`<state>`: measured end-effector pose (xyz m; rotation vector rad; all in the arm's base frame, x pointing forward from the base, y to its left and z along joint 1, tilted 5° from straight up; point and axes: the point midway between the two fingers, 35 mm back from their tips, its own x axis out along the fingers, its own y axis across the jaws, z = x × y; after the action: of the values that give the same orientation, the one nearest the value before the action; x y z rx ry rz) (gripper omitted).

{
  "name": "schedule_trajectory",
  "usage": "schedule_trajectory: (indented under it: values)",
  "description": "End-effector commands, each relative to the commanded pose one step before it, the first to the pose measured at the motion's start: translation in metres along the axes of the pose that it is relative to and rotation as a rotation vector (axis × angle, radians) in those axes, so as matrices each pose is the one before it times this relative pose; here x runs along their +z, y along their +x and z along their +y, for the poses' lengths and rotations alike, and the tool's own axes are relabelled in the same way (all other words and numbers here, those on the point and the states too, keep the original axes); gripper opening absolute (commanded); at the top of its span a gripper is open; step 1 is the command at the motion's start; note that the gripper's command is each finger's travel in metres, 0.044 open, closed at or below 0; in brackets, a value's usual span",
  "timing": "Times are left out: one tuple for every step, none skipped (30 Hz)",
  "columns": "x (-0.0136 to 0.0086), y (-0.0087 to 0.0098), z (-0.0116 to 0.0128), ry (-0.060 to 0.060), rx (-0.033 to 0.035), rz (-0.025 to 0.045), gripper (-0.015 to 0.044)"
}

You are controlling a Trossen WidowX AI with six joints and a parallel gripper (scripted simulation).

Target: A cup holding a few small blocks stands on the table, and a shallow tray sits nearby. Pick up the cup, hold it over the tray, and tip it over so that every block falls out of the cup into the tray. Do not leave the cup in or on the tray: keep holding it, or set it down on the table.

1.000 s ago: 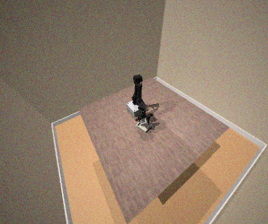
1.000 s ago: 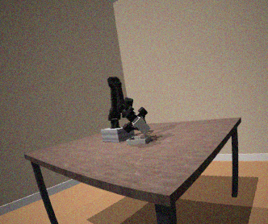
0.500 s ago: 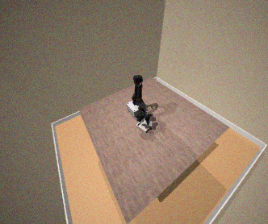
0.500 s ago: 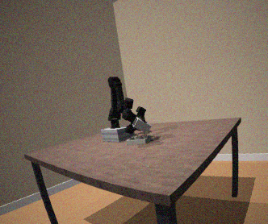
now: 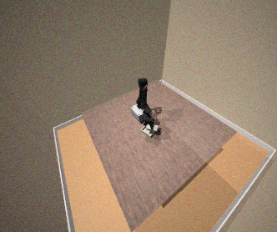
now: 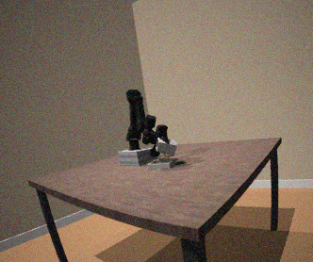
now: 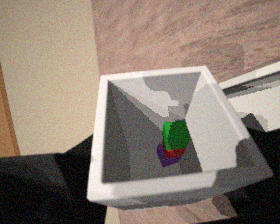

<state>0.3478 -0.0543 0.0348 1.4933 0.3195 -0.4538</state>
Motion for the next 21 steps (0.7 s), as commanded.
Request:
schedule_trajectory:
  values:
    - [0.00046,0.00084,0.00082,0.0862,0.00473,-0.00372,0.0000]
    - [-0.00003,0.00014,-0.00011,0.0219,0.00000,0.00000,0.0000]
    - [-0.00002,0.00014,-0.00011,0.0219,0.00000,0.00000,0.0000]
    - [-0.00002,0.00014,-0.00011,0.0219,0.00000,0.00000,0.0000]
    - [-0.00002,0.00014,-0.00012,0.0219,0.00000,0.00000,0.0000]
    - [-0.00002,0.00014,-0.00012,0.0219,0.00000,0.00000,0.0000]
    - [-0.00001,0.00014,-0.00012,0.0219,0.00000,0.00000,0.0000]
    - [-0.00001,0.00014,-0.00012,0.0219,0.00000,0.00000,0.0000]
    - [-0.00001,0.00014,-0.00012,0.0219,0.00000,0.00000,0.0000]
    - [-0.00001,0.00014,-0.00012,0.0219,0.00000,0.00000,0.0000]
    - [0.00000,0.00014,-0.00012,0.0219,0.00000,0.00000,0.0000]
    - [0.00000,0.00014,-0.00012,0.0219,0.00000,0.00000,0.0000]
    - [0.00000,0.00014,-0.00012,0.0219,0.00000,0.00000,0.0000]
    - [0.00000,0.00014,-0.00012,0.0219,0.00000,0.00000,0.0000]
    - [0.00001,0.00014,-0.00012,0.0219,0.00000,0.00000,0.0000]
    - [0.00001,0.00014,-0.00012,0.0219,0.00000,0.00000,0.0000]
    - [0.00001,0.00014,-0.00012,0.0219,0.00000,0.00000,0.0000]
    - [0.00001,0.00014,-0.00012,0.0219,0.00000,0.00000,0.0000]
    - [0.00002,0.00014,-0.00012,0.0219,0.00000,0.00000,0.0000]
    - [0.00002,0.00014,-0.00012,0.0219,0.00000,0.00000,0.0000]
    - [0.00002,0.00014,-0.00012,0.0219,0.00000,0.00000,0.0000]
